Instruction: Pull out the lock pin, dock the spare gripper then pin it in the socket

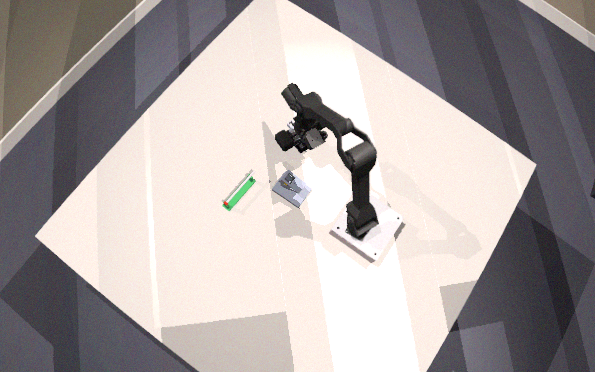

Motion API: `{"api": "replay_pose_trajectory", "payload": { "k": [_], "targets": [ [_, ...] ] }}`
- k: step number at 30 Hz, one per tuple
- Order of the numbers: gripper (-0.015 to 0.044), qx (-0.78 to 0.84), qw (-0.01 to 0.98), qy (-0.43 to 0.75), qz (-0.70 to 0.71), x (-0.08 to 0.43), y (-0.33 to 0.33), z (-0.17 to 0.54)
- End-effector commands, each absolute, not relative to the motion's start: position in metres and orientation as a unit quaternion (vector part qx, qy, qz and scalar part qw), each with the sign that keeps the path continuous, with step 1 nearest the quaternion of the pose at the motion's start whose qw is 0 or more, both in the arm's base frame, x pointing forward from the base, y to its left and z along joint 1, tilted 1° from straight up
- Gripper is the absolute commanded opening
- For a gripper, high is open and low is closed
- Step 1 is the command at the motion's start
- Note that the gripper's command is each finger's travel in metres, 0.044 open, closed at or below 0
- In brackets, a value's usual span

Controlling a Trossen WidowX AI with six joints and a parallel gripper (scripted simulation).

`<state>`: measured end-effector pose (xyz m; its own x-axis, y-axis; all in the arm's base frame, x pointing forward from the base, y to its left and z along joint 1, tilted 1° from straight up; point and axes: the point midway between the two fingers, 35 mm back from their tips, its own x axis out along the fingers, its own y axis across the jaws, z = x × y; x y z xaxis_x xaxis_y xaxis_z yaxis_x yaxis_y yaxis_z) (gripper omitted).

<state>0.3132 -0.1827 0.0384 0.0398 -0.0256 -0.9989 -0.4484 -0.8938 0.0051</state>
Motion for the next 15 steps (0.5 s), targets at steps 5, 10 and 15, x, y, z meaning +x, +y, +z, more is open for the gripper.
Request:
{"api": "replay_pose_trajectory", "payload": {
  "k": [5, 10, 15],
  "targets": [
    [0.0000, -0.704, 0.161, 0.173, 0.670, 0.314, -0.183, 0.019],
    [0.0000, -0.703, 0.161, 0.173, 0.670, 0.313, -0.183, 0.007],
    [0.0000, -0.704, 0.161, 0.173, 0.670, 0.314, -0.183, 0.002]
  ]
}}
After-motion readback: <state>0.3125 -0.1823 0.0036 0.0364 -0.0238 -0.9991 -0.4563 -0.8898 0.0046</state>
